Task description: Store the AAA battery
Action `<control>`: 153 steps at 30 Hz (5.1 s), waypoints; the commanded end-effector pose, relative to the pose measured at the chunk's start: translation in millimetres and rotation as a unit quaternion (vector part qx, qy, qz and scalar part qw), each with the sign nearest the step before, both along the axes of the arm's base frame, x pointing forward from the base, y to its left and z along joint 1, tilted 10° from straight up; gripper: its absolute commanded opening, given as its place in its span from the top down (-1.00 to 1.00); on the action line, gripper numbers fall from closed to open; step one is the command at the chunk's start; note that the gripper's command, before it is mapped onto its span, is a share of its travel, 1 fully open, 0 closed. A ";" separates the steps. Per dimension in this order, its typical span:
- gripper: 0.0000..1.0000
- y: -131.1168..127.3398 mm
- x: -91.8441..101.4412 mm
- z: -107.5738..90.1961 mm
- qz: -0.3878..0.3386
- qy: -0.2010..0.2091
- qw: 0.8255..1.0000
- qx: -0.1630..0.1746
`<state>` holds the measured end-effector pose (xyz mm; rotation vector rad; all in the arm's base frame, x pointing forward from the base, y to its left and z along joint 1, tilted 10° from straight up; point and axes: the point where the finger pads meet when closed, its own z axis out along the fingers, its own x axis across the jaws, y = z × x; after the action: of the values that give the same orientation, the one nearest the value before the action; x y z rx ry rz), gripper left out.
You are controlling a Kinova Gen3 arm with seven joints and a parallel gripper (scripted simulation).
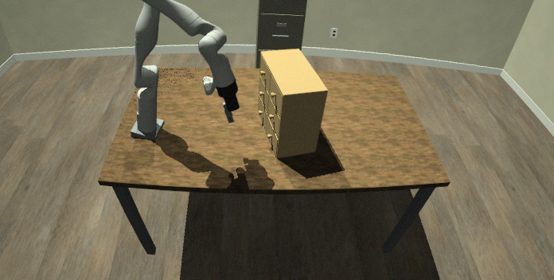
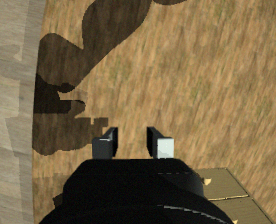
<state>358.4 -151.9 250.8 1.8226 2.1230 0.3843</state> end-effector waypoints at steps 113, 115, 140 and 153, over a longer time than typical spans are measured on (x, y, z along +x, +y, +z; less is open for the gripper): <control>-0.34 0.7 -18.0 28.8 -0.002 0.120 0.993 -0.019; -0.34 0.7 -18.0 28.8 -0.002 0.120 0.993 -0.019; -0.34 0.7 -18.0 28.8 -0.002 0.120 0.993 -0.019; -0.34 0.7 -18.0 28.8 -0.002 0.120 0.993 -0.019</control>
<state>340.1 -151.2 279.1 1.9369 2.2658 0.1272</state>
